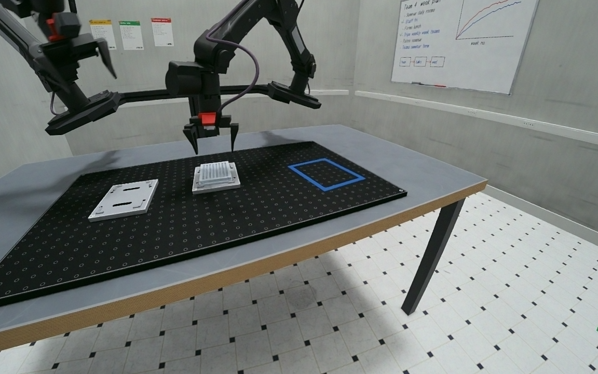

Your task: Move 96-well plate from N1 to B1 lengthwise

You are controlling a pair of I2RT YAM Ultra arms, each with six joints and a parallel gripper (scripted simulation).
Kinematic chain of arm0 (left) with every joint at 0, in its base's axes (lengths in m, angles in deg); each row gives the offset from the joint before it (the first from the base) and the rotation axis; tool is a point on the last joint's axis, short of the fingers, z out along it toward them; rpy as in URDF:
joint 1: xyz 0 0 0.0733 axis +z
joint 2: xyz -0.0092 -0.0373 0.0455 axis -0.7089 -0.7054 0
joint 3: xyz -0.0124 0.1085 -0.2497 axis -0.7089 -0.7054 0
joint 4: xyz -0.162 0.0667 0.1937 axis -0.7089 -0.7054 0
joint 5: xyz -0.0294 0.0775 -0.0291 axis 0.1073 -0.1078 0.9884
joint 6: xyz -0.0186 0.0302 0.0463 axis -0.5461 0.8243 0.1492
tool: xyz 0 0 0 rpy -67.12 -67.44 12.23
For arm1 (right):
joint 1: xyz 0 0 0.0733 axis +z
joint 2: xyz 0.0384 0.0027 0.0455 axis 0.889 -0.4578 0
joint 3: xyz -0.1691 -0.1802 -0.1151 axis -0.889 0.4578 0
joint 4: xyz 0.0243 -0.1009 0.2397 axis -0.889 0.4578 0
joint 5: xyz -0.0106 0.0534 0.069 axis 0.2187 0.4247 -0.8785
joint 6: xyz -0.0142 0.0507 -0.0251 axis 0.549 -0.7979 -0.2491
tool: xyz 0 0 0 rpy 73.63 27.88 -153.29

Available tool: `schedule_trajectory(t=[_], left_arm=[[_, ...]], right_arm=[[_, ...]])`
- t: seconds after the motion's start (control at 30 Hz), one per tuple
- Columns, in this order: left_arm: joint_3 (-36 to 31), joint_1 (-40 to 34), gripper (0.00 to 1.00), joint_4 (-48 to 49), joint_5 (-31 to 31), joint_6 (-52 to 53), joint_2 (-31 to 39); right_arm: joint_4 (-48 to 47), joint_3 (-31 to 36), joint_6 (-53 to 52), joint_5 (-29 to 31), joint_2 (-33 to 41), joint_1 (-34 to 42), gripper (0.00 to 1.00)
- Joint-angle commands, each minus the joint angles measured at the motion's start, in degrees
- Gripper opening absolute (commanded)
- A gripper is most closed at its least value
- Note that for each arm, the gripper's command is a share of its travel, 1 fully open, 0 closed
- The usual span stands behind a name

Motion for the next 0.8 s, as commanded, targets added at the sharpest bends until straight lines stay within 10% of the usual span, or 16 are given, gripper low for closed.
schedule_trajectory(t=[0.0, 0.77], left_arm=[[4.46, 0.22, 1.00, -5.50, 0.95, -4.19, -1.71], [11.76, 0.62, 1.00, -9.53, 1.15, -6.75, -5.48]], right_arm=[[8.22, -1.43, -6.61, 4.91, 3.48, 6.43, 1.00], [26.81, -2.98, -23.47, 16.38, 13.16, 50.77, 1.00]])
